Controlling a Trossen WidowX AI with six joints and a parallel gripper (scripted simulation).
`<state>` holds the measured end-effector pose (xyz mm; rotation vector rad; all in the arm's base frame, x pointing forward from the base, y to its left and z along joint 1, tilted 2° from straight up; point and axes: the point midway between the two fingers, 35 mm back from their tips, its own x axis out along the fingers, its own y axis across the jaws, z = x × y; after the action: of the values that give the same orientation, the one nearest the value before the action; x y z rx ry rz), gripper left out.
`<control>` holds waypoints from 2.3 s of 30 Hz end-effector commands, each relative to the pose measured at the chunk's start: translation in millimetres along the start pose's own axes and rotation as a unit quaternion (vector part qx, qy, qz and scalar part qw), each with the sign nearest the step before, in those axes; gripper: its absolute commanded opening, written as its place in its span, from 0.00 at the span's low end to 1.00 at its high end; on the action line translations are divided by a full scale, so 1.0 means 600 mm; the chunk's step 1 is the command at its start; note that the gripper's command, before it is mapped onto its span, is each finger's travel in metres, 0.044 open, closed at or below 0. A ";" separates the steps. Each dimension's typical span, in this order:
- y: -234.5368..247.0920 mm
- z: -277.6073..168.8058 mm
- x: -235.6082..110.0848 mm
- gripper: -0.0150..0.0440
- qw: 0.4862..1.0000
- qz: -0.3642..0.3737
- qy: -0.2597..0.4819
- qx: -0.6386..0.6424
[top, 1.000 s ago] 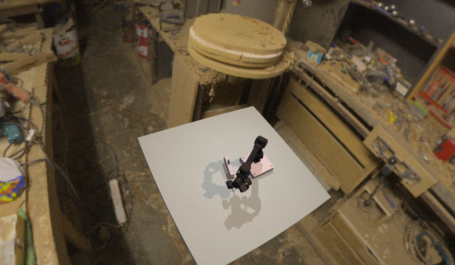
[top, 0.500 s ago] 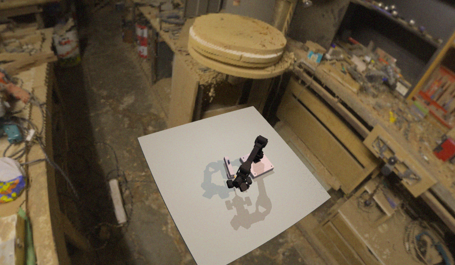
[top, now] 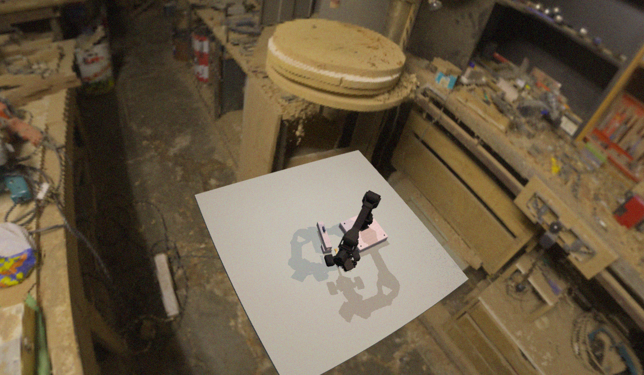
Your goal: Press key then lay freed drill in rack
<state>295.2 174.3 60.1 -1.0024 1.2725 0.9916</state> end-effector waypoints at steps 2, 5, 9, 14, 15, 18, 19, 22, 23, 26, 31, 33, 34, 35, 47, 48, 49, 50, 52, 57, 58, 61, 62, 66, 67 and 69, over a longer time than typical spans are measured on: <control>0.015 0.003 -0.001 0.25 1.000 -0.003 -0.001 0.001; 0.023 0.004 0.000 0.25 1.000 -0.003 -0.001 0.001; 0.034 0.006 0.001 0.25 1.000 -0.002 -0.001 0.001; 0.048 0.008 0.001 0.25 1.000 -0.002 -0.001 0.001; 0.050 0.009 0.001 0.25 1.000 -0.002 -0.001 0.001; 0.059 0.010 0.001 0.25 1.000 -0.002 -0.001 0.001; 0.061 0.011 0.001 0.25 1.000 -0.002 -0.001 0.001; 0.070 0.012 0.000 0.25 1.000 -0.001 -0.001 0.001; 0.072 0.012 0.000 0.25 1.000 -0.001 -0.001 0.001; 0.080 0.014 -0.001 0.25 1.000 -0.001 -0.001 0.001; 0.090 0.015 -0.002 0.25 1.000 -0.001 -0.001 0.001; 0.089 0.016 0.005 0.25 1.000 -0.001 -0.001 0.001; 0.089 0.016 0.010 0.25 1.000 -0.001 -0.001 0.001; 0.089 0.016 0.015 0.25 1.000 -0.001 -0.001 0.001; 0.090 0.015 0.039 0.25 1.000 -0.001 -0.001 0.001; 0.090 0.015 0.040 0.25 1.000 -0.001 -0.001 0.001; 0.090 0.016 0.041 0.25 1.000 -0.001 -0.001 0.001; 0.090 0.016 0.042 0.25 1.000 -0.001 -0.001 0.001; 0.090 0.016 0.046 0.25 1.000 -0.001 -0.001 0.001; 0.090 0.017 0.056 0.25 1.000 -0.001 -0.001 0.001; 0.090 0.017 0.057 0.25 1.000 -0.001 -0.001 0.001; 0.090 0.017 0.063 0.25 1.000 -0.001 -0.001 0.001; 0.090 0.017 0.065 0.25 1.000 -0.001 -0.001 0.001; 0.090 0.017 0.072 0.25 1.000 -0.001 -0.001 0.001; 0.090 0.017 0.074 0.25 1.000 -0.001 -0.001 0.001; 0.090 0.017 0.078 0.25 1.000 -0.001 -0.001 0.001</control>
<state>248.0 201.0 17.3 -0.9974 1.2644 0.9956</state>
